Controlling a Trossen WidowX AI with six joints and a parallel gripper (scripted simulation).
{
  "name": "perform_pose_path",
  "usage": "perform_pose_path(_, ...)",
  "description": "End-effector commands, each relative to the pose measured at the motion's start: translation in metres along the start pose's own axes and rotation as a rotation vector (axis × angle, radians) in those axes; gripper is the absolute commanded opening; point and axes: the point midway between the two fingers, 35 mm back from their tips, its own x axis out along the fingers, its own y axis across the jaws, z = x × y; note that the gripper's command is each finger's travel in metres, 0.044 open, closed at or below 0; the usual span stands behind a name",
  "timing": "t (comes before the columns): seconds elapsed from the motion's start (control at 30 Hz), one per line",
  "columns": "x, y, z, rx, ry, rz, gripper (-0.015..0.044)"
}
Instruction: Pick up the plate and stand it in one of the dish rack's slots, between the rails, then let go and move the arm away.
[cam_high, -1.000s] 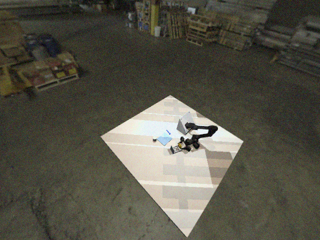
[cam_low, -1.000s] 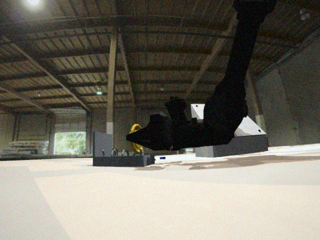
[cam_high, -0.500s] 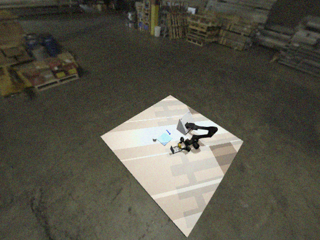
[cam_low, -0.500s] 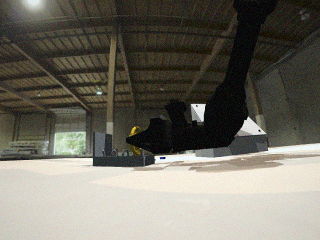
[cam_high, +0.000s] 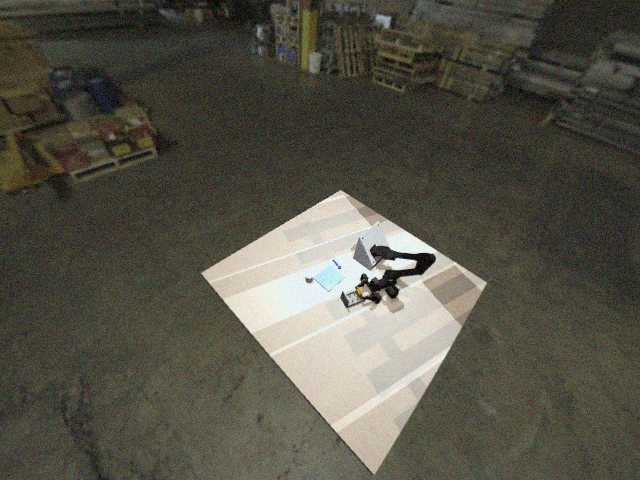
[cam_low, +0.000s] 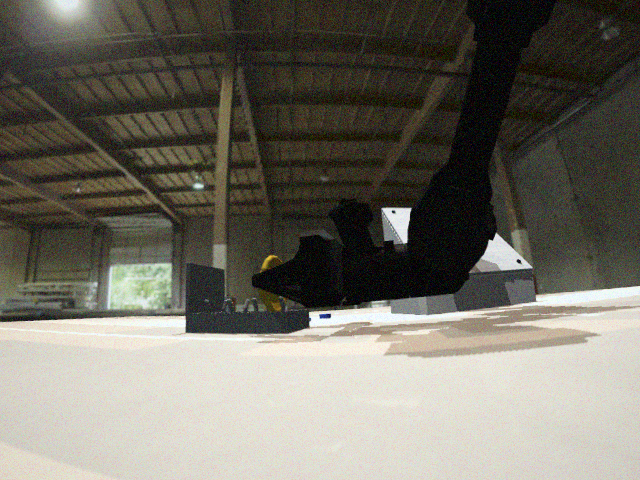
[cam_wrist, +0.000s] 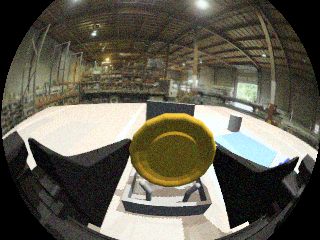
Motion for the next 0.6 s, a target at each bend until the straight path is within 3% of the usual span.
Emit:
perform_pose_path(0.0, 0.000, 0.000, 0.000, 0.000, 0.000, 0.000, 0.0400)
perform_pose_path(0.23, 0.001, 0.001, 0.004, 0.000, 0.001, -0.003, 0.0400)
perform_pose_path(0.57, 0.007, 0.011, 0.073, 0.001, 0.004, -0.015, 0.0400)
